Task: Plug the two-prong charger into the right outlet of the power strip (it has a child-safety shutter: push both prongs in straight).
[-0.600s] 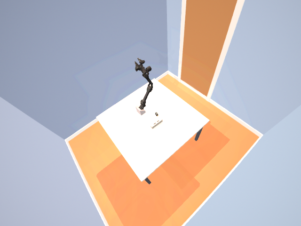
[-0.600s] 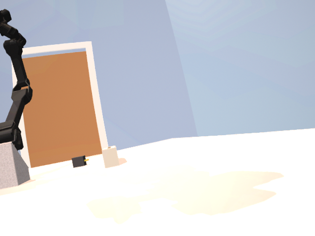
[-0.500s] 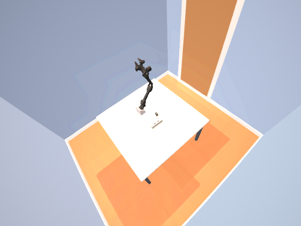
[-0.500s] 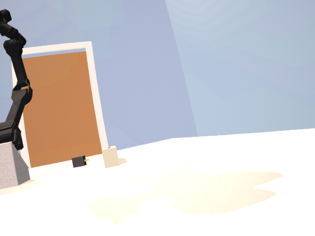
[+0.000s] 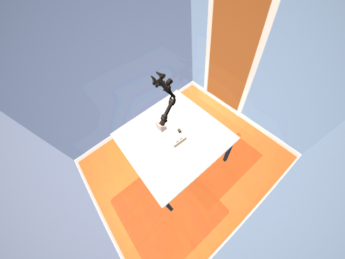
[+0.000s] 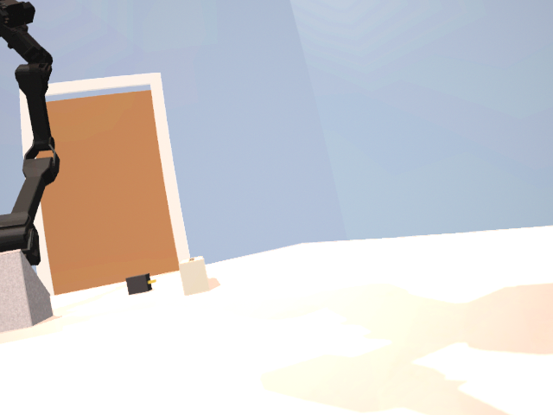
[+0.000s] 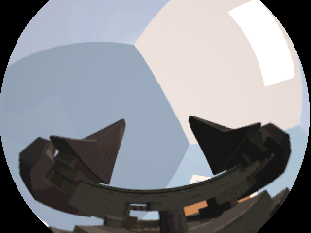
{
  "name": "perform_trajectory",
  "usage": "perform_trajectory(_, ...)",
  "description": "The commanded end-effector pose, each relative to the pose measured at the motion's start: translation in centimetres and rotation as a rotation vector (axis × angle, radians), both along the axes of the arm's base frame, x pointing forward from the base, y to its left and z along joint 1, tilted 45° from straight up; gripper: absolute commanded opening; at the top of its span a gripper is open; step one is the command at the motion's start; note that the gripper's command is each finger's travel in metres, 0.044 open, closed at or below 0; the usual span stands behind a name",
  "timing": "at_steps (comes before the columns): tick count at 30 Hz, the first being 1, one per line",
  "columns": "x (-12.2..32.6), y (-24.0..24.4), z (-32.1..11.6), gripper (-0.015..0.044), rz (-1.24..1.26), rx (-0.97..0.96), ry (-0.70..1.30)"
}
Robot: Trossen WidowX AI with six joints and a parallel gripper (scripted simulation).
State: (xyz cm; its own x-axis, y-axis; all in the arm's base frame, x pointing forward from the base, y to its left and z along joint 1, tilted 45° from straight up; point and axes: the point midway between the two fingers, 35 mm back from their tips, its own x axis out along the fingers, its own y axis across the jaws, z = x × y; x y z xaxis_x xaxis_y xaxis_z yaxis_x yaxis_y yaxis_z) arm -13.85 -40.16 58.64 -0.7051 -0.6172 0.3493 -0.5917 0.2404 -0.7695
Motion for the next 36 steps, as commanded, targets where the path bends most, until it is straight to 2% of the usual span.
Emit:
perform_trajectory(1,2.5,-2.0,-1.8,0.0440,0.121,0.023,-0.040)
perform_trajectory(17,14.1,-7.0,-10.1,0.0440,0.579,0.158,-0.283)
perform_trajectory(27,21.8,-7.2,-15.6,0.0440,0.810,0.284,-0.482)
perform_trajectory(36,28.6,-5.4,-21.2,0.0440,0.979,0.447,-0.695)
